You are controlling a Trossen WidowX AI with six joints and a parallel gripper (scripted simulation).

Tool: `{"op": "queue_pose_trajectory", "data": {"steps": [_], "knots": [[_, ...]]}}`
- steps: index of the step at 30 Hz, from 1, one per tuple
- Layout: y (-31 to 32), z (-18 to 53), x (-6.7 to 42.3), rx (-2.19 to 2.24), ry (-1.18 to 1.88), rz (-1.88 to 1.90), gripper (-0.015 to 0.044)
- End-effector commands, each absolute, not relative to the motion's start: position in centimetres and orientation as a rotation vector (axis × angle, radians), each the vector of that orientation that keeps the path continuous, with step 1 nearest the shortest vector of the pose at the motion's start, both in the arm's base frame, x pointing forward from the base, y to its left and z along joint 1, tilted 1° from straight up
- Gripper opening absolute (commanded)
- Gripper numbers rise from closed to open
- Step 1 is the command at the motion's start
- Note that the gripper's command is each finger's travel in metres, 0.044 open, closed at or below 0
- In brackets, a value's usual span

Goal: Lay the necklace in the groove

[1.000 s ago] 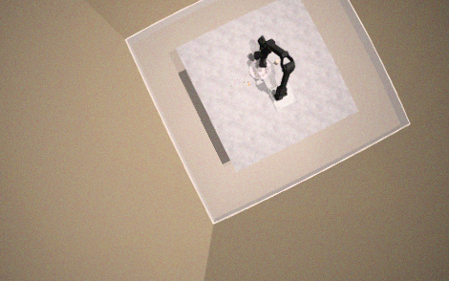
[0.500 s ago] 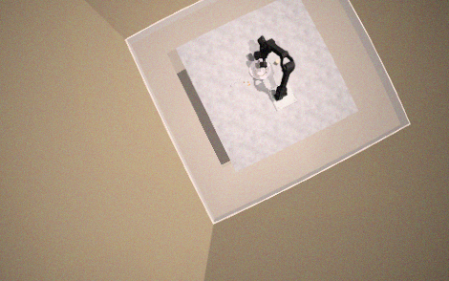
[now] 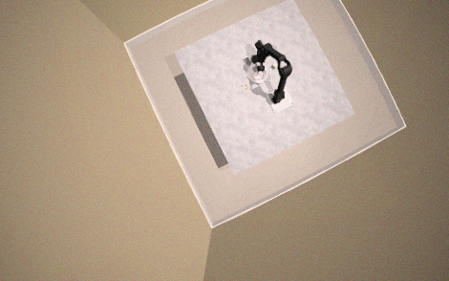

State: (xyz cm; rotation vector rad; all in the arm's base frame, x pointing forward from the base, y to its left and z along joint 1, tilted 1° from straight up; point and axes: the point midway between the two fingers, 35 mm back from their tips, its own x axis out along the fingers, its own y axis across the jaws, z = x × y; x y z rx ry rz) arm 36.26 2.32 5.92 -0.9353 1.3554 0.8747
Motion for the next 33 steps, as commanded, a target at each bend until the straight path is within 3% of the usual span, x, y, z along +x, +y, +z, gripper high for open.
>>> {"op": "queue_pose_trajectory", "data": {"steps": [1,8,20,26,33], "knots": [[2.3,5.9,36.2,-0.936,1.358,0.88,0.044],[2.3,5.9,36.2,-0.936,1.358,0.88,0.044],[1.8,8.0,30.4,-0.137,1.544,0.098,0.0125],[1.5,8.6,26.9,0.312,1.519,-0.338,0.012],[1.5,8.6,26.5,0.362,1.511,-0.387,0.012]]}}
